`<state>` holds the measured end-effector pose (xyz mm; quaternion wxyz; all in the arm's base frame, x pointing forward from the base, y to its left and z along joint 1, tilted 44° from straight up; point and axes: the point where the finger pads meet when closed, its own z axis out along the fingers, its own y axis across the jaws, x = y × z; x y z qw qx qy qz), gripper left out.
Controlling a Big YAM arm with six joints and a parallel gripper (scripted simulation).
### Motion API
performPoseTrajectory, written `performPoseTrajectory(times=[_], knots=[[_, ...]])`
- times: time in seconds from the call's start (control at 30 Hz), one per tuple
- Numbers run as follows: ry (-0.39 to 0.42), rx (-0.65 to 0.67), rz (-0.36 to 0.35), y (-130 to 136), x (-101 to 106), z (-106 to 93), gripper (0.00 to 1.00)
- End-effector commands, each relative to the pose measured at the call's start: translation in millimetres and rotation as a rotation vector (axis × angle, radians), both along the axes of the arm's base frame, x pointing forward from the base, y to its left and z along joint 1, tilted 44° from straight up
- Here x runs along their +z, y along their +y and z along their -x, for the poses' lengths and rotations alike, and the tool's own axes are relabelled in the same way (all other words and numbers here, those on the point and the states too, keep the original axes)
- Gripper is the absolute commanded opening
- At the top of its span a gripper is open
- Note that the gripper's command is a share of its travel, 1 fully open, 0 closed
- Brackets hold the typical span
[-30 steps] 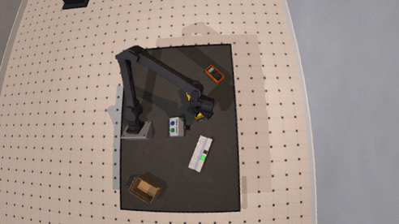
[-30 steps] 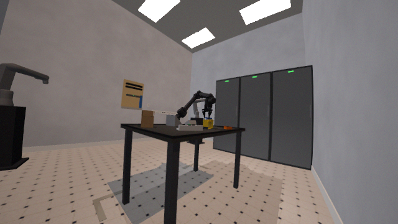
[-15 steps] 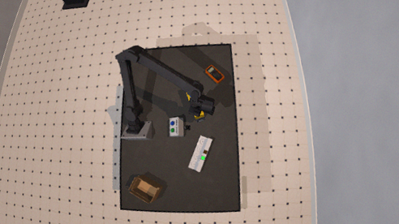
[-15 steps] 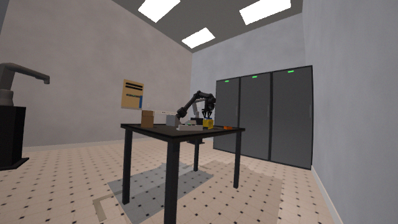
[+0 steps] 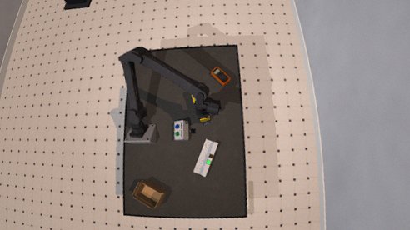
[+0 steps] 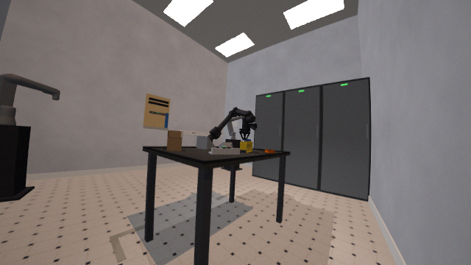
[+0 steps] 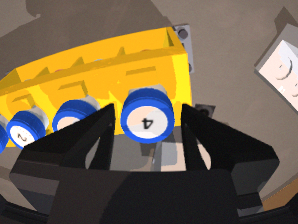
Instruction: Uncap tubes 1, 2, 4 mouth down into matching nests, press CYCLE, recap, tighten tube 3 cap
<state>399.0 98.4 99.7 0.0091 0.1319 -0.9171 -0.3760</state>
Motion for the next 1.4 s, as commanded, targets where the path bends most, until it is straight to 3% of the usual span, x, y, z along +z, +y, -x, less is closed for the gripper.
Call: performPoseTrajectory(times=[0.0,0.27,0.33,0.83,0.9,1.07,1.3,1.33,1.37], knots=[[-0.186,0.186,-0.027,8.5,10.8,-13.5,0.49],[-0.404,0.413,-0.063,8.8,11.5,-14.6,0.49],[-0.404,0.413,-0.063,8.8,11.5,-14.6,0.49],[-0.813,0.844,-0.132,9.3,11.3,-14.8,0.49],[-0.813,0.844,-0.132,9.3,11.3,-14.8,0.49],[-0.938,0.975,-0.153,9.4,11.3,-14.9,0.49],[-0.928,0.973,-0.158,9.2,8.6,-9.0,0.49],[-0.927,0.951,-0.143,1.8,8.2,-9.4,0.00],[-0.927,0.951,-0.143,1.8,8.2,-9.4,0.00]])
